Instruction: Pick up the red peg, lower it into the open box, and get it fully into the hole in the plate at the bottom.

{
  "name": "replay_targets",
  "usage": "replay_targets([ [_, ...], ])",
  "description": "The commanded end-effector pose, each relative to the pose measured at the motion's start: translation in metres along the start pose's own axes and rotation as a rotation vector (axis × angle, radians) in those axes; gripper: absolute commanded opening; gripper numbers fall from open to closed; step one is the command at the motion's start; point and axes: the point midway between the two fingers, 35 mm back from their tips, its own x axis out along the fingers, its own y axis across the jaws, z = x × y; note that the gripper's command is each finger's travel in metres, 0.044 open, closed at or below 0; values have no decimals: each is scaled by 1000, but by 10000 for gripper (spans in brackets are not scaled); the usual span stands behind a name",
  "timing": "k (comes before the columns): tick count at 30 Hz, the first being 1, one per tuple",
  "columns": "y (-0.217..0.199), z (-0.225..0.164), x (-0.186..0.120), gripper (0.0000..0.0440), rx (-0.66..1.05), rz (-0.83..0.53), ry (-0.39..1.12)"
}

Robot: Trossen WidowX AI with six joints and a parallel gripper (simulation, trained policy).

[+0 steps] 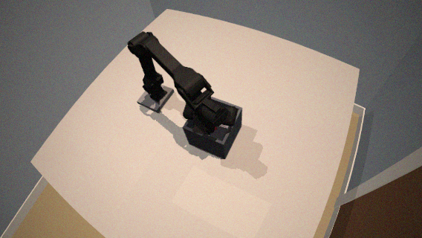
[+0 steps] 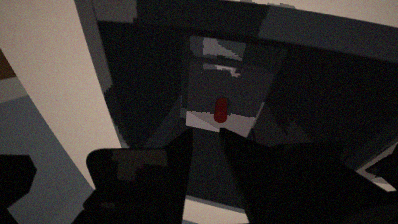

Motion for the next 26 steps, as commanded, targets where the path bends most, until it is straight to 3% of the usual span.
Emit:
replay_targets([
  [1, 8, -2, -13, 141, 4, 40, 42],
  [17, 25, -1, -36, 229, 19, 129, 159],
  [26, 31, 7, -42, 213, -2, 150, 164],
])
